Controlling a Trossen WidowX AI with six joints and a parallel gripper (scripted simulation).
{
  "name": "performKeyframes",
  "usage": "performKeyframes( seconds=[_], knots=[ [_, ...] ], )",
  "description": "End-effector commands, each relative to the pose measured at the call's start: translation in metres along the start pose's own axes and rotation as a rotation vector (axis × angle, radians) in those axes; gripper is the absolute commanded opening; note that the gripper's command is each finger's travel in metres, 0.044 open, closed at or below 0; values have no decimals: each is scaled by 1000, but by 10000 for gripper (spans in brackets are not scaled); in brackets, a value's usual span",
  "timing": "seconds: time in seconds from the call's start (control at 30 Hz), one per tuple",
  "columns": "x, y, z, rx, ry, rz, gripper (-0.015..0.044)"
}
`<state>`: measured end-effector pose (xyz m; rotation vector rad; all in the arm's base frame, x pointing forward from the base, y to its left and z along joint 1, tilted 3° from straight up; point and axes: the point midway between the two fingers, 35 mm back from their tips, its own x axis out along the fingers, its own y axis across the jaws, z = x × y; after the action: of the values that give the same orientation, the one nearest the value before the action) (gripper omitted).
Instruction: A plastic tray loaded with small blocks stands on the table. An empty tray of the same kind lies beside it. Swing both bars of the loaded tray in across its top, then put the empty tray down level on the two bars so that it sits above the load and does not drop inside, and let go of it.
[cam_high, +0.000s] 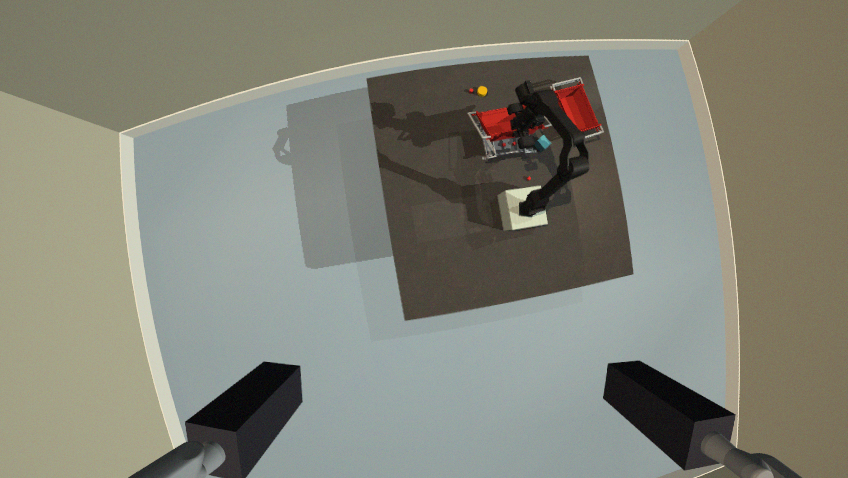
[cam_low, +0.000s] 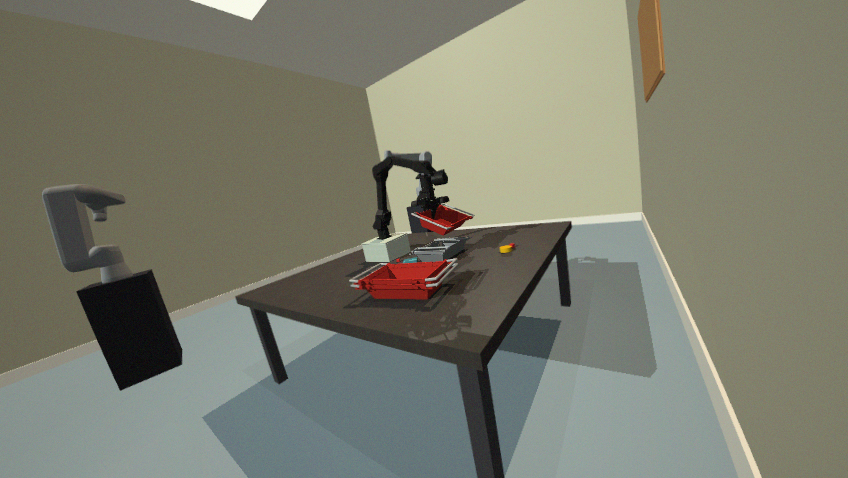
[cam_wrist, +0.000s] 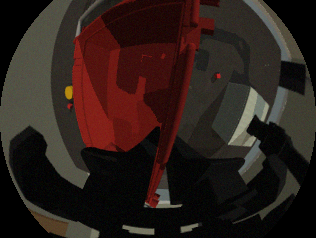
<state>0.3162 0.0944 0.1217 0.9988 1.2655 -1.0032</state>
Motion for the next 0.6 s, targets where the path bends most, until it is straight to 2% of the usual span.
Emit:
performKeyframes(
  seconds=[0.0,0.57],
  knots=[
    [-5,1,17,40,-6,17,0],
    [-5,0,27,67,-8,17,0]
  ],
)
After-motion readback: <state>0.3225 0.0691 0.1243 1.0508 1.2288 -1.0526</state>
